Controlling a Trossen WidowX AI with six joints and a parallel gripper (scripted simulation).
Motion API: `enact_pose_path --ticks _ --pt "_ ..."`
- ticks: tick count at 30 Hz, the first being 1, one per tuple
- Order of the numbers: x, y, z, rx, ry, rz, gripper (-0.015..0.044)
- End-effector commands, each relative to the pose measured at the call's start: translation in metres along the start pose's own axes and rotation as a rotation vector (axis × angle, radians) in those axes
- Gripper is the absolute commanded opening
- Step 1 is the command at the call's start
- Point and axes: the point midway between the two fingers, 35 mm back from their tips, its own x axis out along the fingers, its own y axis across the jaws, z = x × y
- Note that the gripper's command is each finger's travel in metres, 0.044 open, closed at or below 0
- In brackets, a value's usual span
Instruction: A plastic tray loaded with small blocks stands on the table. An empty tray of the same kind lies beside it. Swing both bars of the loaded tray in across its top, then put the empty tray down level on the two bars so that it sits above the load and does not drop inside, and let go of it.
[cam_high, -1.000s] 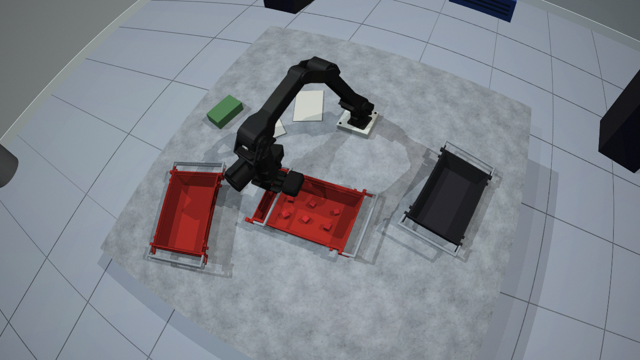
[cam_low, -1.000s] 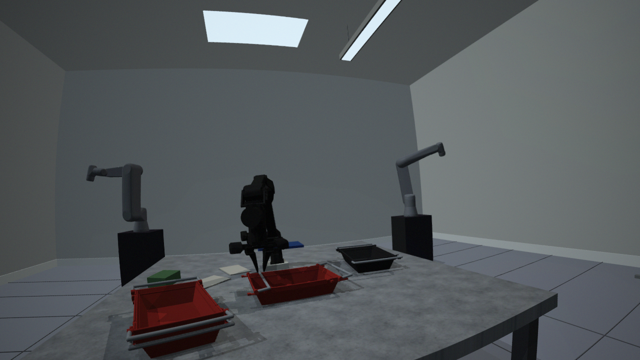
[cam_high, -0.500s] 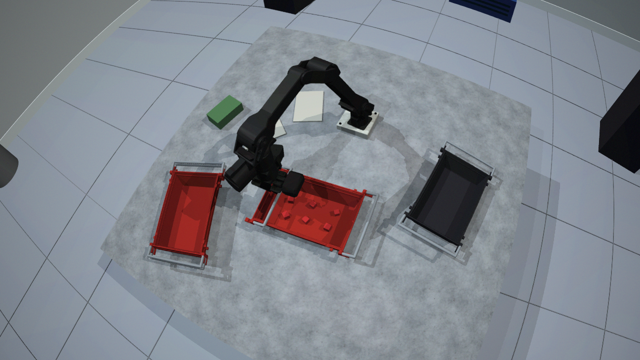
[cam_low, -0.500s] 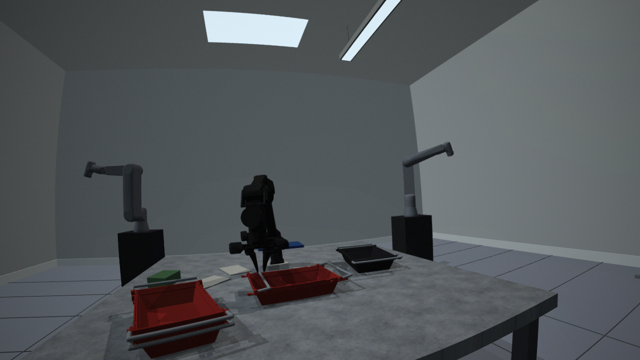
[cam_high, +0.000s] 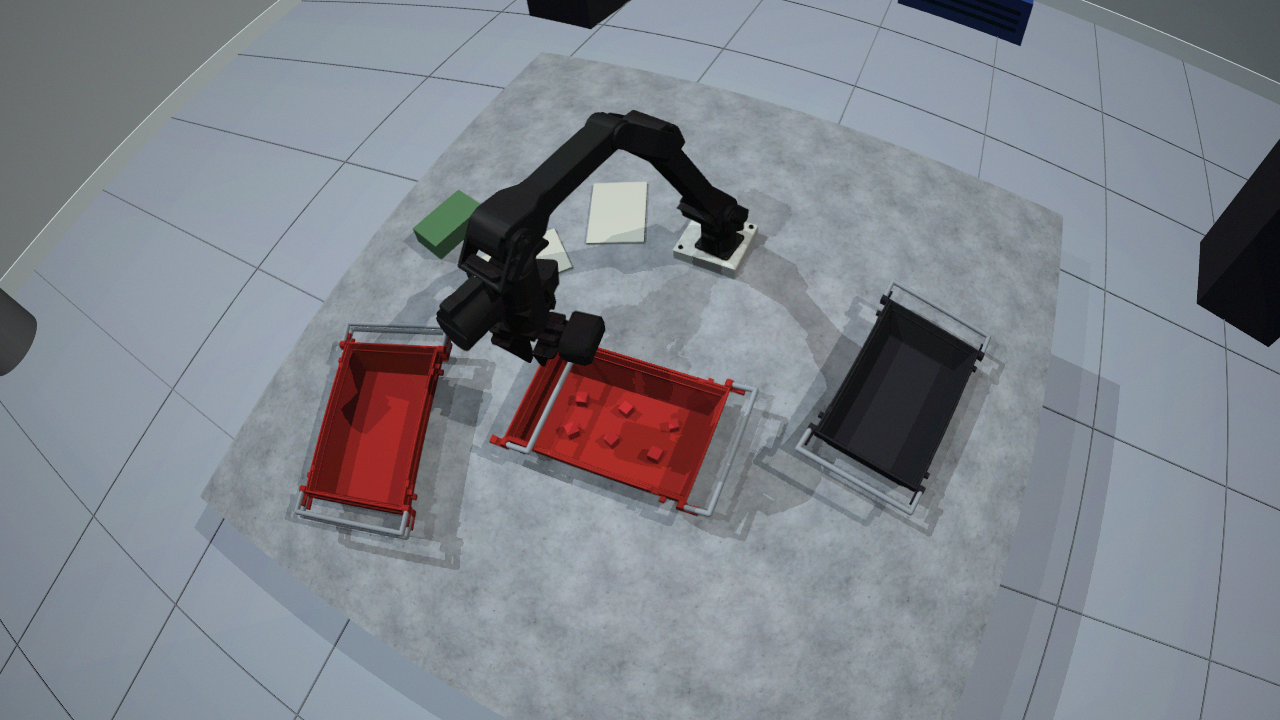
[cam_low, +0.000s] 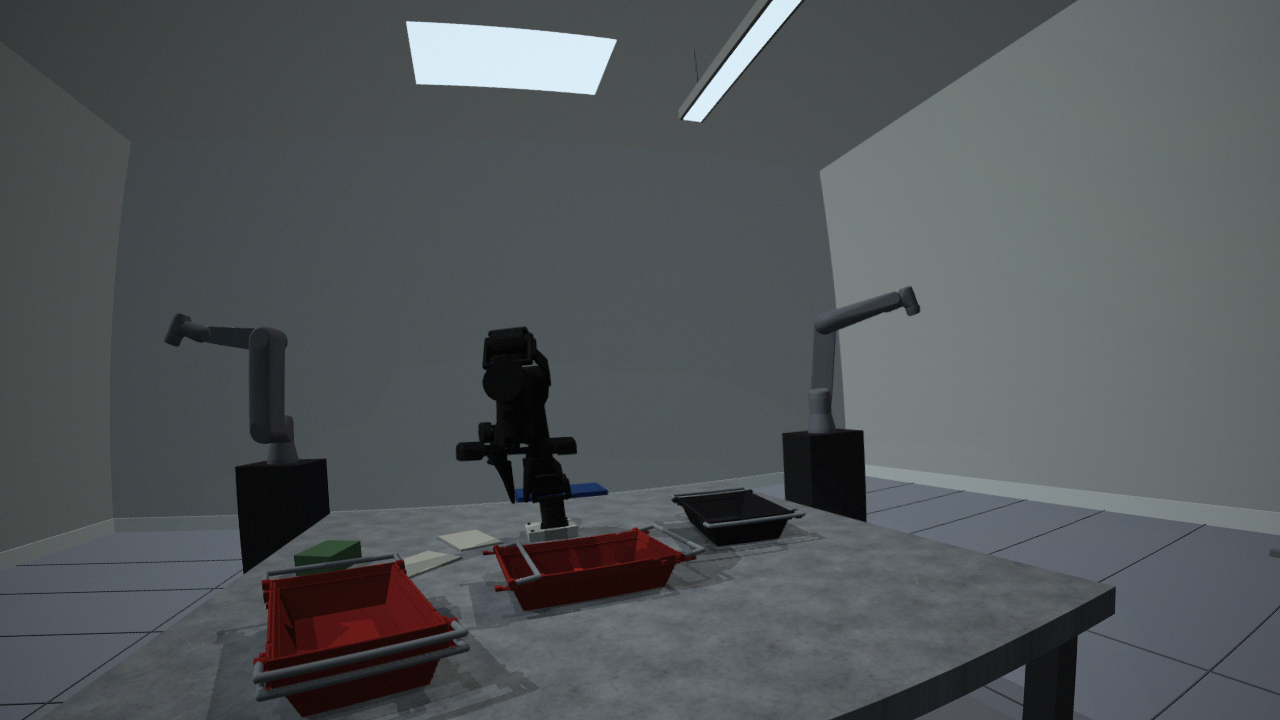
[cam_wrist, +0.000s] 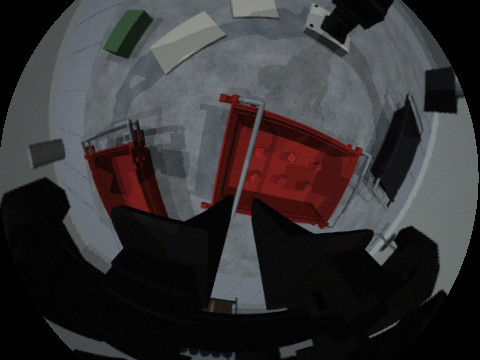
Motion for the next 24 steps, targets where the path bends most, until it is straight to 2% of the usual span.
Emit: enact_pose_path --ticks 1,13,24 --pt "0.014 -0.024 -0.007 -0.251 -0.026 -0.018 0.0083" --pt "0.033 -0.157 -0.031 -1.757 0.005 -0.047 0.0083" --pt "0.044 -0.241 -0.022 -2.691 0.036 -0.056 0.0083"
